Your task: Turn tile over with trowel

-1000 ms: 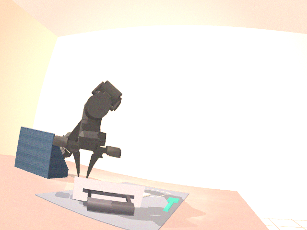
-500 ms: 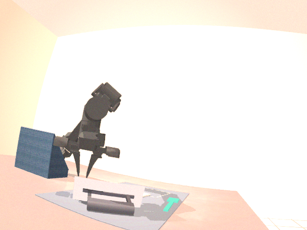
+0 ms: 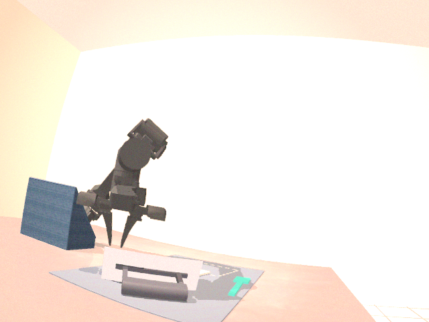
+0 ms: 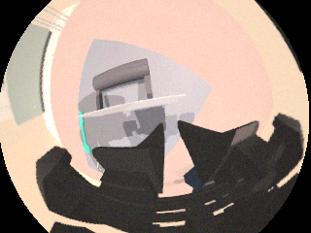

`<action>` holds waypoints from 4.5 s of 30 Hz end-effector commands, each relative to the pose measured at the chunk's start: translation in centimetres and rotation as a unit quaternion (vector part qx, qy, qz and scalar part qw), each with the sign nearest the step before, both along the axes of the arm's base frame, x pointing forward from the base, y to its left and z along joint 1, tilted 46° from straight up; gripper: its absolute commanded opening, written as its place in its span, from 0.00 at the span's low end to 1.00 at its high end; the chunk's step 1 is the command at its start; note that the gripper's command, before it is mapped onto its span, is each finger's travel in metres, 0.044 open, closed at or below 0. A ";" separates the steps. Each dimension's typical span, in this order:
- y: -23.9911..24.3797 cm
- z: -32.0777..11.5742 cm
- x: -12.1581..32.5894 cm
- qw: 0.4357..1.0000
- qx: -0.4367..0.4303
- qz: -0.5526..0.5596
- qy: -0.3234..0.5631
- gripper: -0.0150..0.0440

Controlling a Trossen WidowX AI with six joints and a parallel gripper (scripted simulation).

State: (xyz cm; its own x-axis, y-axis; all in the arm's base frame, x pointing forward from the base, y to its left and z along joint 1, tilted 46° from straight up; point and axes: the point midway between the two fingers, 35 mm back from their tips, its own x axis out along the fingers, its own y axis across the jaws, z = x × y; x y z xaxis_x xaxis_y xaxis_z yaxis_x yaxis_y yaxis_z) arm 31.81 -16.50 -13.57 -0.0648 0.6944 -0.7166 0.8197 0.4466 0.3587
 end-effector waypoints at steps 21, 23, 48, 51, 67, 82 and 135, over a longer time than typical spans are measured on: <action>3.1 0.9 -2.0 1.000 0.001 -0.002 0.000 0.42; 2.9 0.9 -2.0 1.000 0.002 -0.001 0.001 0.42; 0.5 2.6 -1.5 1.000 0.001 -0.004 -0.001 0.42; 0.6 2.6 -1.5 1.000 0.001 -0.004 -0.001 0.29; 0.6 2.6 -1.5 1.000 0.001 -0.004 -0.001 0.39; -1.4 2.1 -0.2 0.973 0.015 0.162 -0.162 0.42; -3.9 -0.5 1.7 0.716 0.043 0.499 -0.486 0.42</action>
State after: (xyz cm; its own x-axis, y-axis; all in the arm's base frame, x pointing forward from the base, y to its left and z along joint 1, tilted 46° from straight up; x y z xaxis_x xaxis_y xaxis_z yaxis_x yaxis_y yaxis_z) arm 33.46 -20.62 -13.83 -0.0628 0.6936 -0.7176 -0.5482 0.5769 0.6055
